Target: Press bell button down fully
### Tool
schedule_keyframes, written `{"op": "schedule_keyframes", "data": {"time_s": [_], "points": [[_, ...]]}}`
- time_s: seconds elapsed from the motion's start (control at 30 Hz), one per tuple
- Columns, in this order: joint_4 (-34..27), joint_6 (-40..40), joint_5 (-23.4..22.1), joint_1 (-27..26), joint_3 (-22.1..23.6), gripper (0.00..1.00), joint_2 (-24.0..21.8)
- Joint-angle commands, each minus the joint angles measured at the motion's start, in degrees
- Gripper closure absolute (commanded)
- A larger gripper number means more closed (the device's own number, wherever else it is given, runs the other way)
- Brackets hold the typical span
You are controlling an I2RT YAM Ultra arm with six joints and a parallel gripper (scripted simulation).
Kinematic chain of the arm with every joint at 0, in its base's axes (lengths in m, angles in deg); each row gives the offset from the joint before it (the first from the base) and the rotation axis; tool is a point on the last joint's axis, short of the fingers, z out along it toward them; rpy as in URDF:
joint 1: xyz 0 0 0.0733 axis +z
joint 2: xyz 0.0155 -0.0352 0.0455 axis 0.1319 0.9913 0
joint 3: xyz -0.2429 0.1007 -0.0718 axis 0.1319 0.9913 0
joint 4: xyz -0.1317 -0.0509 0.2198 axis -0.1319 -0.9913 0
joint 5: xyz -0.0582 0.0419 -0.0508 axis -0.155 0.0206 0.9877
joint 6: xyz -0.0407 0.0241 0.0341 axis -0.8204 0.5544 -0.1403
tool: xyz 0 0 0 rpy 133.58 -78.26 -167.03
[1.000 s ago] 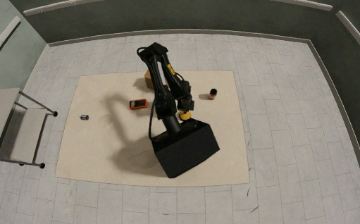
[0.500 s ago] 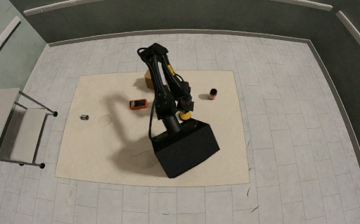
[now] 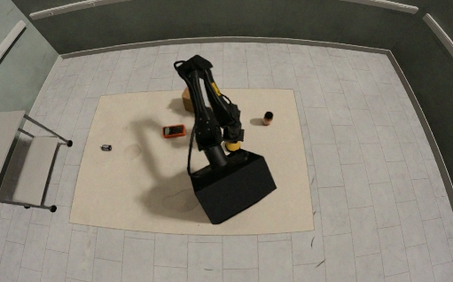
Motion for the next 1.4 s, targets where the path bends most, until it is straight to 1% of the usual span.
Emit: {"op": "schedule_keyframes", "data": {"time_s": [0.0,0.83,0.93,1.1,1.37], "points": [[1.29,0.23,0.91,-0.29,-1.65,1.0,-0.24],[1.29,0.23,0.91,-0.29,-1.65,1.0,-0.23],[1.3,0.25,0.91,-0.24,-1.66,1.0,-0.09],[1.94,0.86,1.32,0.75,-2.3,1.0,1.58],[2.02,0.69,1.39,0.4,-2.4,1.0,1.74]]}}
